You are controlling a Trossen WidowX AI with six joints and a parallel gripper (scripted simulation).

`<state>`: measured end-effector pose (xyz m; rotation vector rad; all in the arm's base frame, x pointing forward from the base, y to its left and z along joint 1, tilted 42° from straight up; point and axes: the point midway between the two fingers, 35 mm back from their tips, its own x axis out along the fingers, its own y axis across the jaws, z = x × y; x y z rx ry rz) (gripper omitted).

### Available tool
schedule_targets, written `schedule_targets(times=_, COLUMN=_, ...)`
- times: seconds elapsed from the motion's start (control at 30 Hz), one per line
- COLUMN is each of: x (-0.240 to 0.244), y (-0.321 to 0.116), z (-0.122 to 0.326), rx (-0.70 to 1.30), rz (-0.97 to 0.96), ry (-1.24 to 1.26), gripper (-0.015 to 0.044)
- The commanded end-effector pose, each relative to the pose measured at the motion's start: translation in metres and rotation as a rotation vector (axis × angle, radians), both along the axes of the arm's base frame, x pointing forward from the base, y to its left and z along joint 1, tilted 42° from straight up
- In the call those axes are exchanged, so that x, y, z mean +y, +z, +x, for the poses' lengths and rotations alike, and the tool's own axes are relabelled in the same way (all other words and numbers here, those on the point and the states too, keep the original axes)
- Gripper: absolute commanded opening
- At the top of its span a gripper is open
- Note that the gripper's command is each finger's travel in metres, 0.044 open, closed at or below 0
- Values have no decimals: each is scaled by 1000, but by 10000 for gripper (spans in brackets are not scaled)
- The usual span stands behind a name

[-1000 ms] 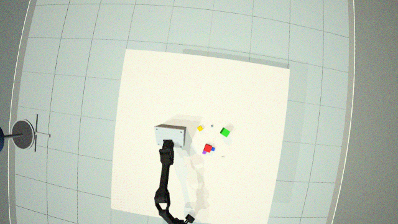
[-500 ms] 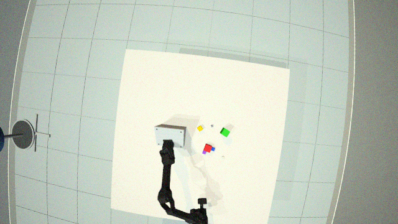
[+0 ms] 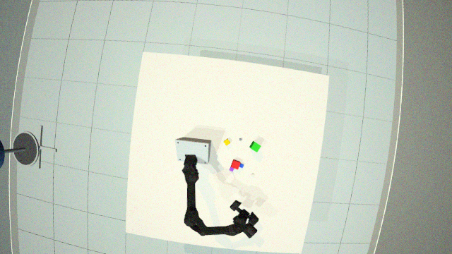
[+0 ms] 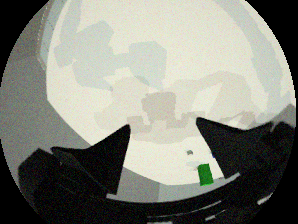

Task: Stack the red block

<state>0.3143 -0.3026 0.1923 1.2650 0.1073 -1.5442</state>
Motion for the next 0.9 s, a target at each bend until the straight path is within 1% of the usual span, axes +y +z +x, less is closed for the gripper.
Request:
schedule_targets(times=0.0, x=31, y=-23, z=9, rx=144, rz=20, ry=129, gripper=440)
schedule_targets(times=0.2, x=87, y=-60, z=17, rx=403, rz=43, ry=378, gripper=440)
schedule_targets(times=0.4, x=141, y=-91, z=12, rx=666, rz=47, ry=635, gripper=440)
schedule_targets(times=0.63, x=197, y=-119, z=-6, rx=967, rz=27, ry=922, gripper=440)
schedule_targets(times=0.87, x=241, y=-139, z=-34, rx=1268, rz=-16, ry=1193, gripper=440)
